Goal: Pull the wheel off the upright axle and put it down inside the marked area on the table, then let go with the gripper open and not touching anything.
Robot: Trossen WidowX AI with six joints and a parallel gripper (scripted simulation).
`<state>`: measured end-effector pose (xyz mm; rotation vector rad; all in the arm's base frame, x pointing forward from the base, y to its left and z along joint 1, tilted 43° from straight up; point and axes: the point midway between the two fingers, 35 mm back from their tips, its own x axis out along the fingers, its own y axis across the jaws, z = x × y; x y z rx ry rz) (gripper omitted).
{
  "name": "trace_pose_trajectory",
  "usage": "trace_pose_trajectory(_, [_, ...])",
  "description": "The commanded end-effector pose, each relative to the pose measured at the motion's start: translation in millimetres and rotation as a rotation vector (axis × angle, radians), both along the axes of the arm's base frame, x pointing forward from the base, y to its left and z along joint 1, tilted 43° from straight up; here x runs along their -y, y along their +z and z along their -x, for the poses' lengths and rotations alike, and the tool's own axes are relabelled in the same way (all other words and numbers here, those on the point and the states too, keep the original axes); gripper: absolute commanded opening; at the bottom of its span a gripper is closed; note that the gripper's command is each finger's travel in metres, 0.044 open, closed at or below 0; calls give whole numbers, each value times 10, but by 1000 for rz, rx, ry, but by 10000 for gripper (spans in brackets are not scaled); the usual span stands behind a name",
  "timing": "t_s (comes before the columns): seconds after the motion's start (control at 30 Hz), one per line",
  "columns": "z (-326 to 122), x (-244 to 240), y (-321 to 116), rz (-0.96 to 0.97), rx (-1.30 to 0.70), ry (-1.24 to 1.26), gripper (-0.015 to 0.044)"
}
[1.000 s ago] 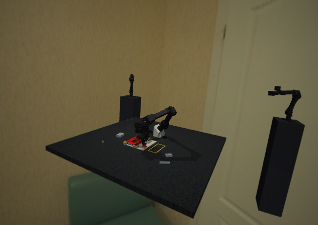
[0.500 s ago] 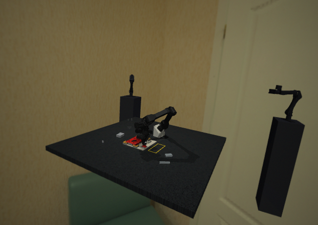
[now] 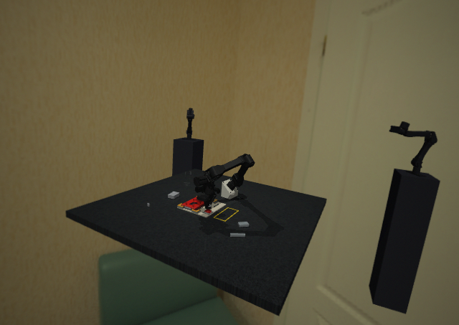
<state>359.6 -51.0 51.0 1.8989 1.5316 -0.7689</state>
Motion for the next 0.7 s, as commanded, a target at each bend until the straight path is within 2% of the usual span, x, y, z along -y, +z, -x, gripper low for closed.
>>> trace_pose_trajectory(0.0, [32, 82, 72, 3, 3, -16, 0])
trace_pose_trajectory(0.67, [45, 125, 120, 3, 3, -17, 0])
